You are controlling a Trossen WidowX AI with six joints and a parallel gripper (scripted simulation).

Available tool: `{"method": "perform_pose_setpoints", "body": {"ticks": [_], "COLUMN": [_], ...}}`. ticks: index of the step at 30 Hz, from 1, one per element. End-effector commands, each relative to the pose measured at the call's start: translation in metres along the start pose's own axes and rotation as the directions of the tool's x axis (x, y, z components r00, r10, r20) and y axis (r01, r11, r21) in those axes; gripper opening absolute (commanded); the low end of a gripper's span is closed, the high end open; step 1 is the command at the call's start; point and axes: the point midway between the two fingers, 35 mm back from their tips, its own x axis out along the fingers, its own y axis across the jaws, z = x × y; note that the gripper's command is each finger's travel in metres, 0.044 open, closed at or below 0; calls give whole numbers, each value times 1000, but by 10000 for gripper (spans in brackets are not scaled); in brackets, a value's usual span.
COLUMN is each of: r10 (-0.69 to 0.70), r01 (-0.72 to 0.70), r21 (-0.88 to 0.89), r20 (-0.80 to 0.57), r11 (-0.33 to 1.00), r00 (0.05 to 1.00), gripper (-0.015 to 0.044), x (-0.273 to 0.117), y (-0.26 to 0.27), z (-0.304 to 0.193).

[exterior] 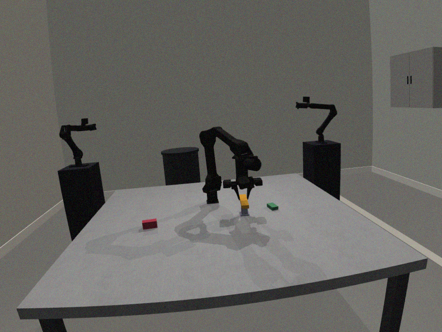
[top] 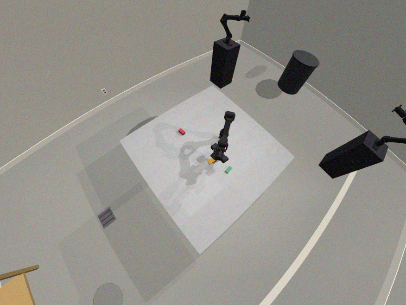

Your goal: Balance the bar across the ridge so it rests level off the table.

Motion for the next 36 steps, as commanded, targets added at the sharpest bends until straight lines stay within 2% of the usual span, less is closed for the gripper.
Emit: {"method": "perform_pose_setpoints", "body": {"ticks": [1,6,16,20,28,36], "r10": [0,0,0,0,0,0], "r01": [0,0,0,0,0,0], "r21": [0,0,0,0,0,0], "r20": [0,0,0,0,0,0], "r11": [1000,1000,1000,1000,1000,1000], "r00": [1000,1000,1000,1000,1000,1000], "gripper": [185,185,440,440,440,440], "x": [0,0,0,-8,-98,-100], "y": [0,0,0,1,0,0], "z": [0,0,0,1,0,0]}}
